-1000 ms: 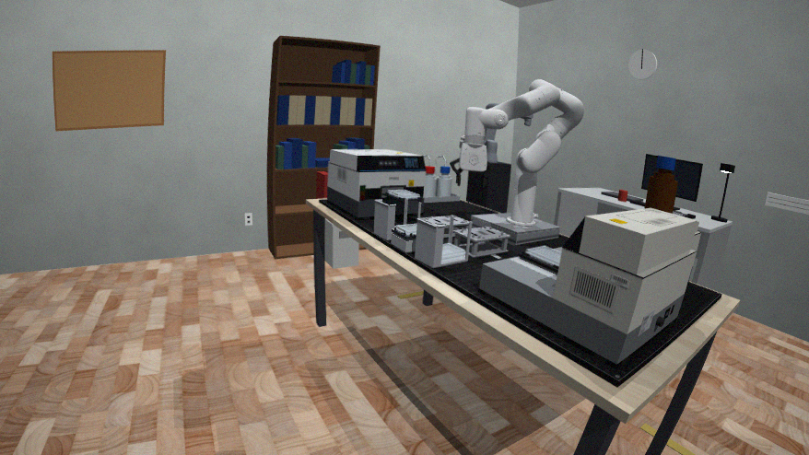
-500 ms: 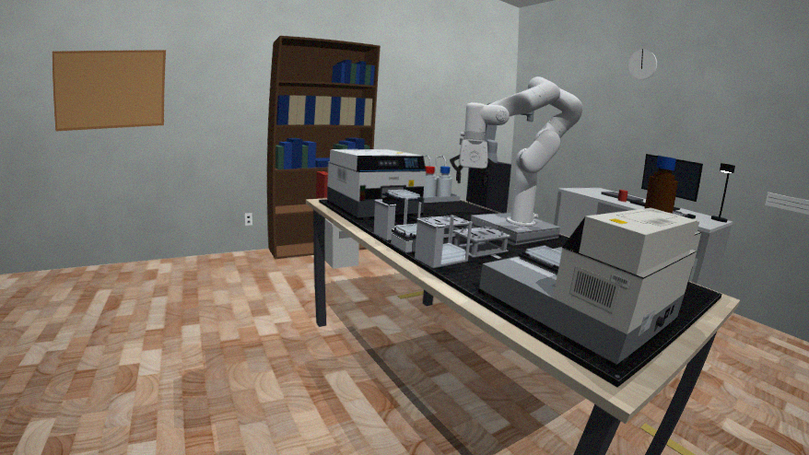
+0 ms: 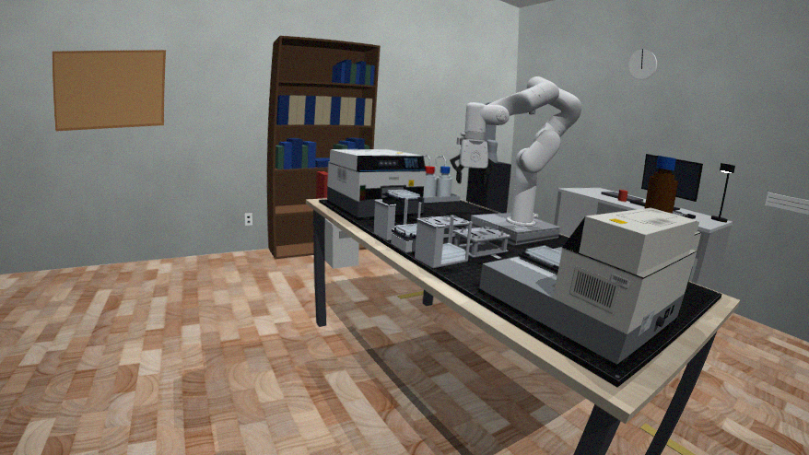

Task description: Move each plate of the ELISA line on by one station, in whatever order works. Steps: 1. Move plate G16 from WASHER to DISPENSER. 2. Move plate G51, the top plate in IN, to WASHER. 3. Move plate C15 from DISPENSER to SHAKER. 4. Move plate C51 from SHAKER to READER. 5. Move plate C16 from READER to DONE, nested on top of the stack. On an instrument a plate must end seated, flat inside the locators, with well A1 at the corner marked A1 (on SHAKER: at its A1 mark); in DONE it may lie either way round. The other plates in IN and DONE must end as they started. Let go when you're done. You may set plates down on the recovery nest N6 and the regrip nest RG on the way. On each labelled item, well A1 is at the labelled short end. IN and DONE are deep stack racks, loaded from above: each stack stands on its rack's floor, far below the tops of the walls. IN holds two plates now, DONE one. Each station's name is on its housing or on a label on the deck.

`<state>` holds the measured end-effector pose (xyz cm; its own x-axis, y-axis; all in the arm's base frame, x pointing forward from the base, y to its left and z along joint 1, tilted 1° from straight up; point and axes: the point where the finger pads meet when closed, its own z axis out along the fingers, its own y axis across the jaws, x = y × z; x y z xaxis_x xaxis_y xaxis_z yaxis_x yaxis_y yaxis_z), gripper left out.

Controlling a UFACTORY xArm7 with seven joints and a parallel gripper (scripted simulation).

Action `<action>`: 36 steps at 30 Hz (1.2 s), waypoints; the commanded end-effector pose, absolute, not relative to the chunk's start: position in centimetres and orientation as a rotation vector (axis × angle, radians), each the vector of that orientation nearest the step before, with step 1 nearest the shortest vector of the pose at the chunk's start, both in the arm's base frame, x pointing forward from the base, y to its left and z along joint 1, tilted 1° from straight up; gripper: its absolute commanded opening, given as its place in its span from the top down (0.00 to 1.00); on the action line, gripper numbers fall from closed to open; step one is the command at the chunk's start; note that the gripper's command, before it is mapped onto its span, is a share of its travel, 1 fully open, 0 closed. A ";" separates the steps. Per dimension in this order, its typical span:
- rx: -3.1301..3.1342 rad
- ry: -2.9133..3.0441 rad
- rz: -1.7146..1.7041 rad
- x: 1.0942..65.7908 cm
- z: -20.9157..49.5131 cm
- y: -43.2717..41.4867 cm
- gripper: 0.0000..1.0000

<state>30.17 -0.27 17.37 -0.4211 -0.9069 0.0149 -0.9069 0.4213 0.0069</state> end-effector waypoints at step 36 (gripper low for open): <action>2.910 -1.161 -0.005 30.3 17.5 -0.3 0.00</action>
<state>30.17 -0.27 17.37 0.5940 -0.8045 0.0046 -0.8044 -0.5938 0.0196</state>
